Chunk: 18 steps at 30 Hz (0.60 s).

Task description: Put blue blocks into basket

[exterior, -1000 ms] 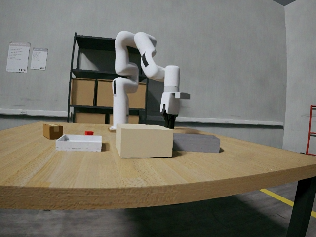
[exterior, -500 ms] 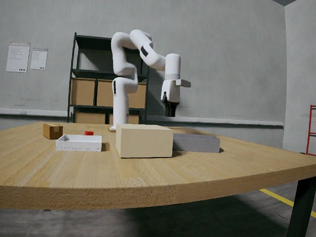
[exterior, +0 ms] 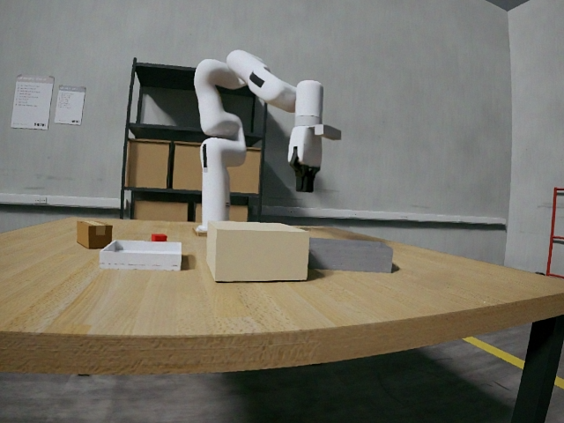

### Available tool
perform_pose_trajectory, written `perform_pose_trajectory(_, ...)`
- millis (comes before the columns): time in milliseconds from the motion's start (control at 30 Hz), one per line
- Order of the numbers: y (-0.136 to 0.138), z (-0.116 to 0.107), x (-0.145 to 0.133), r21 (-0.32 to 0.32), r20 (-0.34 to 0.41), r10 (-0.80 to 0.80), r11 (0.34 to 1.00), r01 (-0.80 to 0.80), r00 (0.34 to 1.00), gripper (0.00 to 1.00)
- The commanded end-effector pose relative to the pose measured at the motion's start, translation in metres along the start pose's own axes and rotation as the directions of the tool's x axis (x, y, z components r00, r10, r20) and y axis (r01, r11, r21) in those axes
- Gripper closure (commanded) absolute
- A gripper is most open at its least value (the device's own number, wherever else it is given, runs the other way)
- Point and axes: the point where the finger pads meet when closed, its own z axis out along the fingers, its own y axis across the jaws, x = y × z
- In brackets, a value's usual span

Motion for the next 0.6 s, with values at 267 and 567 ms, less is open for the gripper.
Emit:
perform_pose_trajectory(267,0.0,-0.011,0.001,0.0,-0.003,0.0,1.0,0.0,1.0,0.72)
perform_pose_trajectory(567,0.008,-0.021,0.039,0.001,-0.003,0.157,0.988,-0.157,0.988,0.72)
